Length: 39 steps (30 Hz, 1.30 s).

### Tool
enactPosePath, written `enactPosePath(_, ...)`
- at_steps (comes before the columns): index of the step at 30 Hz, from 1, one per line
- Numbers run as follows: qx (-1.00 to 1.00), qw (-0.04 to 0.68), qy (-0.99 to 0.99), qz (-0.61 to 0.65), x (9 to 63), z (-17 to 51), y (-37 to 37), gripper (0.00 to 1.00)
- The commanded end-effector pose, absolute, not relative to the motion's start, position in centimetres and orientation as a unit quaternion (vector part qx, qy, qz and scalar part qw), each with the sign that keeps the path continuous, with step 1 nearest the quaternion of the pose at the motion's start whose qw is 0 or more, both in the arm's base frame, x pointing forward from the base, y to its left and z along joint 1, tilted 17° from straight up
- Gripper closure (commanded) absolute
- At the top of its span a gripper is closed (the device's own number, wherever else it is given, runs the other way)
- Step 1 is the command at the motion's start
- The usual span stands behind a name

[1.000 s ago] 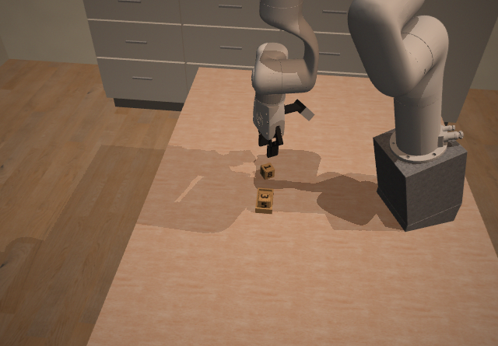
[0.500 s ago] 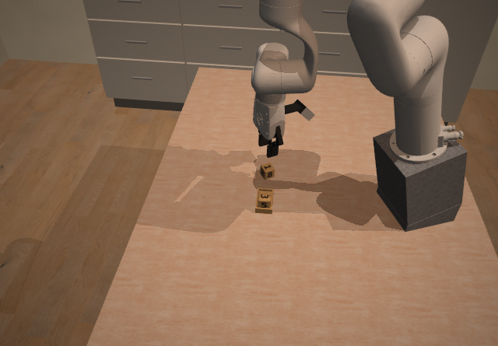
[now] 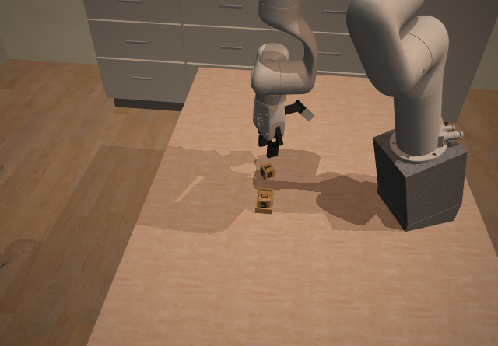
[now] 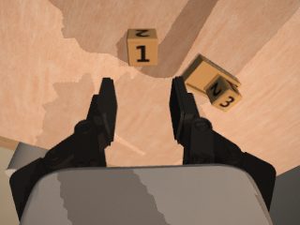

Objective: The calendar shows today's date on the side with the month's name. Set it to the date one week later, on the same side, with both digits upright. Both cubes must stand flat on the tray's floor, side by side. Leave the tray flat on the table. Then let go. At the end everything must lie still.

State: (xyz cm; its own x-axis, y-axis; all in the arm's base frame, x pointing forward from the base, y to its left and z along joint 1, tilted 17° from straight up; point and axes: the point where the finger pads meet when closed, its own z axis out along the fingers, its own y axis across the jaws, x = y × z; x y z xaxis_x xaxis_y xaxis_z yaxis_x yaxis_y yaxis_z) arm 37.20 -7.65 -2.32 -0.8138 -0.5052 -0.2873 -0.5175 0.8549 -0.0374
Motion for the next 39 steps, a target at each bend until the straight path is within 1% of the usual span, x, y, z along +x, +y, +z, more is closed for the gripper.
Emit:
enactPosePath(1,-0.268,0.146,0.952,0.02,37.3,-2.5,-7.7,0.51)
enactPosePath(39,-0.268,0.146,0.952,0.02,38.3,-6.7,-7.2,0.51)
